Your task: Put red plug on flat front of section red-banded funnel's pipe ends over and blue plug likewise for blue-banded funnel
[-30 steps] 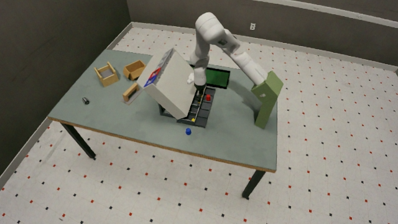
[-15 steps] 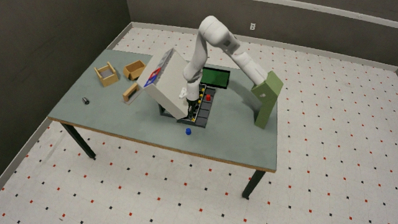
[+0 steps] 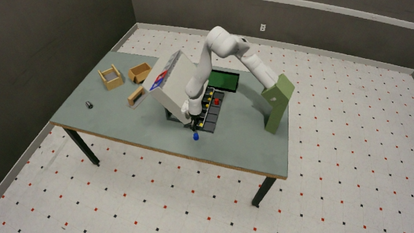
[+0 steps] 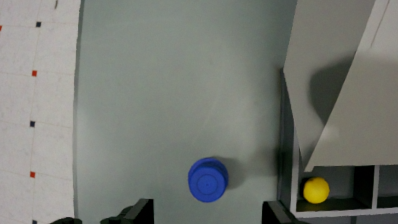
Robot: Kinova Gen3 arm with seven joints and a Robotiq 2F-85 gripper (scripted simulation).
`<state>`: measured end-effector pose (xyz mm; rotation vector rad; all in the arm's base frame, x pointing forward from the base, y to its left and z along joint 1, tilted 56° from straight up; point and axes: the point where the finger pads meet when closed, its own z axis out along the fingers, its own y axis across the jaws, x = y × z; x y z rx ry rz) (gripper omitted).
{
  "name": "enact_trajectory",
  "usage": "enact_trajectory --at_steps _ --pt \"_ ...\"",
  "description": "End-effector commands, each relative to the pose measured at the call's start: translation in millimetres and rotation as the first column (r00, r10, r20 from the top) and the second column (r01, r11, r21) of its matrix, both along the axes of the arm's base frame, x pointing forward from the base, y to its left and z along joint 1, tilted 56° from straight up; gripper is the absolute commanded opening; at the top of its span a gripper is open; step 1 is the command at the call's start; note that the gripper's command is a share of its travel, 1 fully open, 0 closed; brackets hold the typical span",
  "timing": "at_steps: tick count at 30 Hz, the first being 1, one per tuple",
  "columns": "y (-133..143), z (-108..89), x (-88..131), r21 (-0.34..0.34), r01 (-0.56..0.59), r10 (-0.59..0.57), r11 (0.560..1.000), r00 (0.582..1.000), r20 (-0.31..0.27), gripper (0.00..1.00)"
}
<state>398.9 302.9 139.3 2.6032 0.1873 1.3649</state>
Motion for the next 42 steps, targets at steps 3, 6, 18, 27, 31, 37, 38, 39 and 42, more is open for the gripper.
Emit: enact_trajectory --at_steps 3,6,18,27,31,37,38,39,42 --pt "1.5 0.4 0.4 -0.008 0.018 -0.018 1.0 1.0 -0.004 0.7" --pt "1.5 0.4 0.4 -0.008 0.018 -0.018 1.0 1.0 -0.004 0.7" --pt "1.1 0.7 0.2 -0.39 -0.267 0.241 0.881 0.964 -0.116 0.7" --pt "1.3 1.0 0.1 -0.602 -0.435 0.364 0.67 0.899 -0.244 0.7" --pt "1.3 1.0 0.1 -0.666 -0.498 0.403 0.556 0.862 -0.308 0.7" --pt "1.3 1.0 0.1 -0.666 -0.498 0.403 0.556 0.862 -0.308 0.7" --pt "1.3 1.0 0.1 -0.666 -0.498 0.403 0.556 0.862 -0.308 0.7" --pt "1.3 1.0 0.1 -0.666 -0.498 0.403 0.556 0.862 -0.308 0.7" --pt "1.4 1.1 0.1 -0.745 -0.594 0.447 0.303 0.779 -0.439 0.7"
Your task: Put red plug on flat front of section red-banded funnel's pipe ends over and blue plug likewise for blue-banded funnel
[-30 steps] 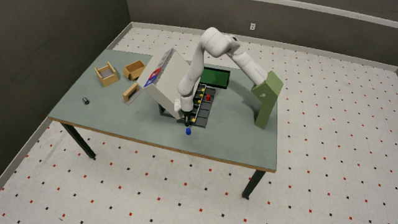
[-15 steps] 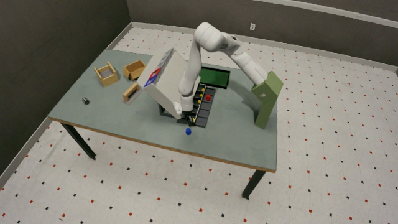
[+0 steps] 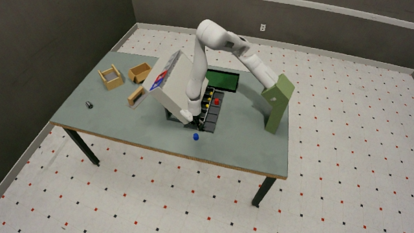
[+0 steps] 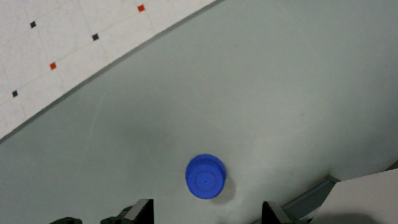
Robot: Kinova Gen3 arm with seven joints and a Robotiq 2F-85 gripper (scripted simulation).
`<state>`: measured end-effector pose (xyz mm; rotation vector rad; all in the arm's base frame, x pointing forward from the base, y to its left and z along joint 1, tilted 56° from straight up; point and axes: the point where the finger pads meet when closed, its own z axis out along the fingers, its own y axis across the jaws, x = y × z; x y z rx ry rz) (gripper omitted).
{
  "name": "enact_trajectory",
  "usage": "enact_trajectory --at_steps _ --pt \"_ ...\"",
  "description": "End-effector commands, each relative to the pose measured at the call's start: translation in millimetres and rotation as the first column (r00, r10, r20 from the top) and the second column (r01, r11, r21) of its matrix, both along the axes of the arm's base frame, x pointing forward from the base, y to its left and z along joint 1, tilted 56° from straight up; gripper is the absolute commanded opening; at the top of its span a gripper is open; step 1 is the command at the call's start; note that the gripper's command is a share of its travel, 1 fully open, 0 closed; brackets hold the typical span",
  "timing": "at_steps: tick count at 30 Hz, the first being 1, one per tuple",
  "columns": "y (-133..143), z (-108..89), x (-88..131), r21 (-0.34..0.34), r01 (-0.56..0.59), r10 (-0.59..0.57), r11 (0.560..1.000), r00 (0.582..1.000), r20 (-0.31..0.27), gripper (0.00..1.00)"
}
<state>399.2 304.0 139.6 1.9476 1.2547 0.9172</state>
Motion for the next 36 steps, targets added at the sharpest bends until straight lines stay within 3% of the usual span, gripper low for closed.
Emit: enact_trajectory --at_steps 1,5,15,16,21,32,33,36 --pt "0.2 0.8 -0.2 -0.22 -0.162 0.153 0.962 0.987 -0.058 0.7" --pt "0.2 0.8 -0.2 -0.359 -0.272 0.246 0.893 0.962 -0.116 0.7" --pt "0.2 0.8 -0.2 -0.359 -0.272 0.246 0.893 0.962 -0.116 0.7" --pt "-7.5 -39.2 56.8 -0.413 -0.317 0.282 0.854 0.948 -0.145 0.7" --pt "-9.9 -51.1 74.0 -0.413 -0.317 0.282 0.854 0.948 -0.145 0.7" --pt "-10.0 -51.6 74.7 -0.413 -0.317 0.282 0.854 0.948 -0.145 0.7" --pt "-14.0 -65.7 95.2 -0.413 -0.317 0.281 0.854 0.949 -0.145 0.7" --pt "-14.0 -65.7 95.2 -0.413 -0.317 0.281 0.854 0.949 -0.145 0.7"
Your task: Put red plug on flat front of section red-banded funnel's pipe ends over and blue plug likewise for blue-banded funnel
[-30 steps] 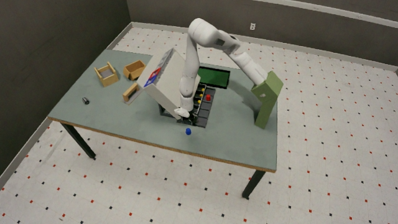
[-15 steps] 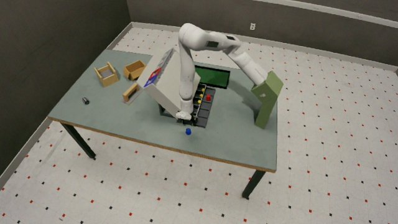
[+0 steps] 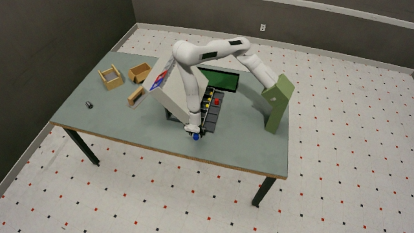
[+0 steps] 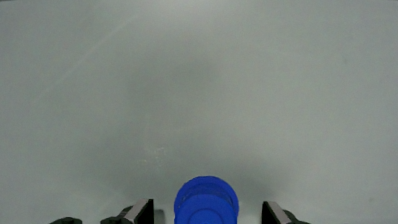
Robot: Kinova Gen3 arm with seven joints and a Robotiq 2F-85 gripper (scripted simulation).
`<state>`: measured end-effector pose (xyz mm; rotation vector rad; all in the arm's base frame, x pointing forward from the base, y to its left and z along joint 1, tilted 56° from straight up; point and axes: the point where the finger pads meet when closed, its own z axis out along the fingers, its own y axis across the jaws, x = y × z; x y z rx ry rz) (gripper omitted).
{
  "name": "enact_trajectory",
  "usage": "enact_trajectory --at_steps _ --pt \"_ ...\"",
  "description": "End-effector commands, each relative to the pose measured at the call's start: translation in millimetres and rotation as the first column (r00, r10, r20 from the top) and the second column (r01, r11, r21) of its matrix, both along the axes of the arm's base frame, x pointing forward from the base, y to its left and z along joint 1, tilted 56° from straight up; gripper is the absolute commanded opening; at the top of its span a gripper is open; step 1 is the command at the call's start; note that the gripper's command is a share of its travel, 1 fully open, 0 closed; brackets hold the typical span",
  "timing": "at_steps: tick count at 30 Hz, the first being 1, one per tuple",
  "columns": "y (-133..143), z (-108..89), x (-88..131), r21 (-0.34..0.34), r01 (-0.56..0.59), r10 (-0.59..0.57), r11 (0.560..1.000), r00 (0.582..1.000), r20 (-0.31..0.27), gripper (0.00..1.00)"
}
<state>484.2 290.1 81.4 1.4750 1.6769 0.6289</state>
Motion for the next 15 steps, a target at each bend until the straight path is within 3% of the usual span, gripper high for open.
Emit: enact_trajectory --at_steps 1,13,14,15 --pt "-0.1 -7.5 10.2 0.003 -0.005 0.005 1.0 1.0 -0.001 0.7" --pt "-0.1 -7.5 10.2 0.003 -0.005 0.005 1.0 1.0 -0.001 0.7" --pt "0.3 -7.5 9.9 0.003 -0.006 0.006 1.0 1.0 -0.001 0.0" --pt "0.3 -7.5 9.9 0.003 -0.006 0.006 1.0 1.0 -0.001 0.0"
